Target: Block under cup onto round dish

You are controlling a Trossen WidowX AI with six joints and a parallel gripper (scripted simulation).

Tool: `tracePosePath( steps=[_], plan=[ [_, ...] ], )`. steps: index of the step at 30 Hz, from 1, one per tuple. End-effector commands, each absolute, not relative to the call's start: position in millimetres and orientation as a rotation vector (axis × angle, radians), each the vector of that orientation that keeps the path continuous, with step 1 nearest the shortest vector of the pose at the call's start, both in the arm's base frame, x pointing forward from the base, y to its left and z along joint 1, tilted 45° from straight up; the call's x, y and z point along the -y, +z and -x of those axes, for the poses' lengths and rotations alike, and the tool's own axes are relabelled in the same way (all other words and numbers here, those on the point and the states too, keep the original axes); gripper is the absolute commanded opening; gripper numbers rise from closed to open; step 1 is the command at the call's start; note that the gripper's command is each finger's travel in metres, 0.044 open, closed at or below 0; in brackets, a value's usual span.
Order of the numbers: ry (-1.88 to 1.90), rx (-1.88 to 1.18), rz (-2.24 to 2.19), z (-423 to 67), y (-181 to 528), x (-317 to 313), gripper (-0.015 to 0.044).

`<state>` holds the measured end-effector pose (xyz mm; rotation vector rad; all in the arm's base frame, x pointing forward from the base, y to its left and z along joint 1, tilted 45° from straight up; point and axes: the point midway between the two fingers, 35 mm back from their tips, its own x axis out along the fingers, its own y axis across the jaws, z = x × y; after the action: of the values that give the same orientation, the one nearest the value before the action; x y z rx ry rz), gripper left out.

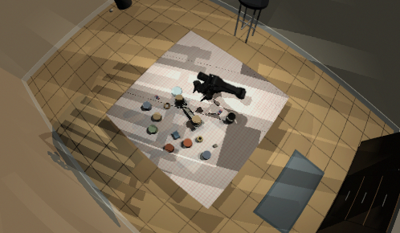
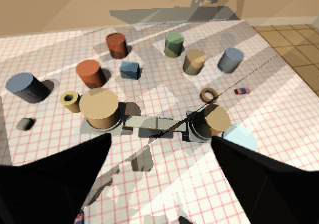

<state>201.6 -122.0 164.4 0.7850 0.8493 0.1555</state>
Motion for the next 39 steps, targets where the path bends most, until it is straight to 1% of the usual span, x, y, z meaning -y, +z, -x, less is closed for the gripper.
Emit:
tracePosePath(
  steps=[1,21,39],
  plan=[
    [0.164,-0.847,-0.790,-200.6,163.3,122.1,0.0440],
    [0.539,-0.965,-0.293,-237.4,119.8,149.1,0.0440],
    [0.983,-0.930,0.142,-271.0,56.6,162.1,0.0440]
  ],
)
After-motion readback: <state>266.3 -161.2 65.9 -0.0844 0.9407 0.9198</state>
